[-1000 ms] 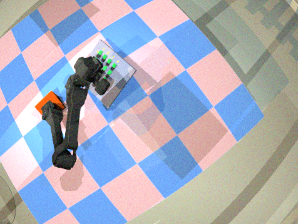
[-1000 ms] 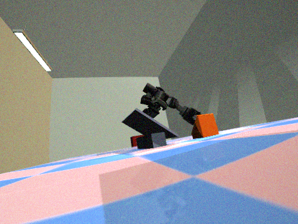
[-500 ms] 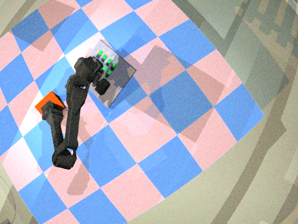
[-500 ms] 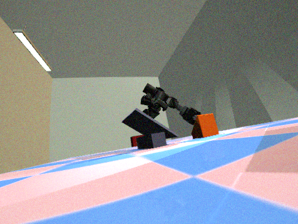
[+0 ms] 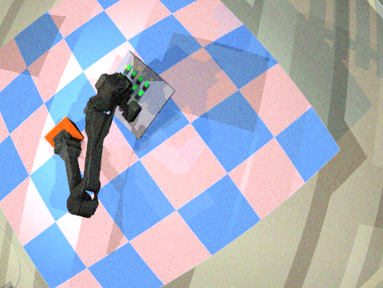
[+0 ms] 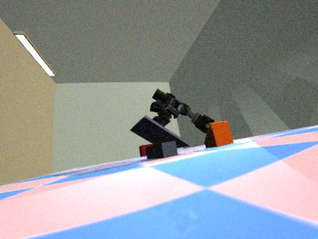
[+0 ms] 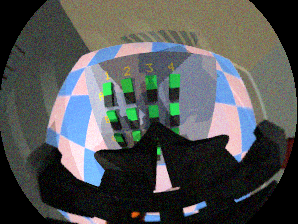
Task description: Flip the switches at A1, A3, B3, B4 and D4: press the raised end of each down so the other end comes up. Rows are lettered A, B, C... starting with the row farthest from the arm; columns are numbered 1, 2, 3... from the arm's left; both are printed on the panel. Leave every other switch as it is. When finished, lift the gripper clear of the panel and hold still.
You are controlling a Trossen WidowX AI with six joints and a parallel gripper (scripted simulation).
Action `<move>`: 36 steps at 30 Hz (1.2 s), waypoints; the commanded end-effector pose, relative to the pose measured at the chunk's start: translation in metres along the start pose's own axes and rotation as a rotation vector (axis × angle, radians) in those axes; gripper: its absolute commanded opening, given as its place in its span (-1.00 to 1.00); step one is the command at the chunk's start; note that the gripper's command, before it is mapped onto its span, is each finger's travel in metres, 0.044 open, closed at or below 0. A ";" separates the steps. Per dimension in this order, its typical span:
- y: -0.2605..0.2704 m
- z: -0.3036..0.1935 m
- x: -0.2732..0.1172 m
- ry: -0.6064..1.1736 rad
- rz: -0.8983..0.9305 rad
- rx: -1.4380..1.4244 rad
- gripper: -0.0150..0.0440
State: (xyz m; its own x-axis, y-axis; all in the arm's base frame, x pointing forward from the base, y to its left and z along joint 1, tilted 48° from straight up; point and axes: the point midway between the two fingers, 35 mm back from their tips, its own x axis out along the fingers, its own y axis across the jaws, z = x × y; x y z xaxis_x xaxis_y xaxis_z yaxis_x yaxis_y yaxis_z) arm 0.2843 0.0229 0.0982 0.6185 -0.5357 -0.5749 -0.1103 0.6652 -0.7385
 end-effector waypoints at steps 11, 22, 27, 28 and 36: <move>0.001 -0.001 0.002 0.001 0.004 -0.003 -0.49; 0.001 -0.001 0.003 0.001 0.004 -0.003 -0.49; 0.001 -0.001 0.004 0.001 0.004 -0.003 -0.49; 0.001 -0.001 0.004 0.001 0.004 -0.003 -0.49; 0.001 -0.001 0.005 0.001 0.003 -0.003 -0.49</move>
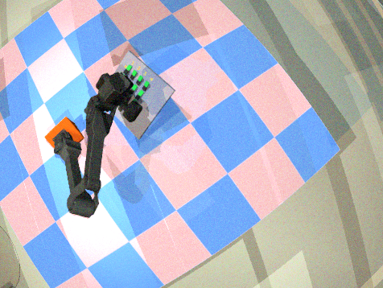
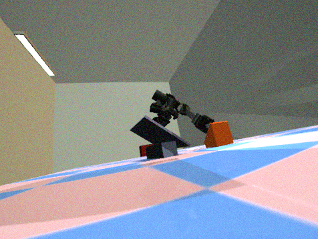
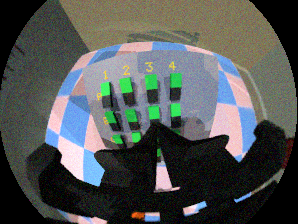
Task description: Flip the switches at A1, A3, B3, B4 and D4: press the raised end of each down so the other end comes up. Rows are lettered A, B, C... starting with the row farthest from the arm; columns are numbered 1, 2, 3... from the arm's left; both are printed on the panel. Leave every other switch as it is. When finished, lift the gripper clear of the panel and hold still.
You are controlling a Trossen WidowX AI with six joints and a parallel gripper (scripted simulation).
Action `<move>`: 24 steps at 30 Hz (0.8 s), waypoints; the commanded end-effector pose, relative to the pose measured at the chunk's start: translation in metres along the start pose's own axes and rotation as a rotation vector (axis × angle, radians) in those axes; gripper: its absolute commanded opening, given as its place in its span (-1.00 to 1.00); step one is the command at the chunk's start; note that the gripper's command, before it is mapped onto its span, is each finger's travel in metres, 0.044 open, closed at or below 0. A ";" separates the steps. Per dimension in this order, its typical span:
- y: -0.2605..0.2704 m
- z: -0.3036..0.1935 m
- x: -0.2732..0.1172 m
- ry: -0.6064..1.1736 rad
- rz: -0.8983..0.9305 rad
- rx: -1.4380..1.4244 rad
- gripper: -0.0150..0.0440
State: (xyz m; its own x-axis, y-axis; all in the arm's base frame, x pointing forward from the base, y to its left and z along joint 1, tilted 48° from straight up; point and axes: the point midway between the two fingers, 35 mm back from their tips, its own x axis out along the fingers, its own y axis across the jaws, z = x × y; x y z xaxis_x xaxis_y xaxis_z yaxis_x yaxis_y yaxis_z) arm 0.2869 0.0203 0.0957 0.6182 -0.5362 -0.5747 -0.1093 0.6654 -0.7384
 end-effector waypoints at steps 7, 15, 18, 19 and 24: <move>0.001 -0.001 0.002 0.000 0.004 -0.004 -0.49; 0.003 0.002 -0.056 0.028 0.009 -0.004 -0.49; 0.002 0.002 -0.063 0.028 0.006 -0.005 -0.49; 0.002 0.002 -0.063 0.028 0.006 -0.005 -0.49; 0.002 0.002 -0.063 0.028 0.006 -0.005 -0.49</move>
State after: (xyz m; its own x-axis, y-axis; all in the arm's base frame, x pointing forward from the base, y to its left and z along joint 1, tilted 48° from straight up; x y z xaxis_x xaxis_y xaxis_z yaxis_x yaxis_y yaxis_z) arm 0.2524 0.0539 0.1249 0.5941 -0.5418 -0.5945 -0.1272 0.6665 -0.7345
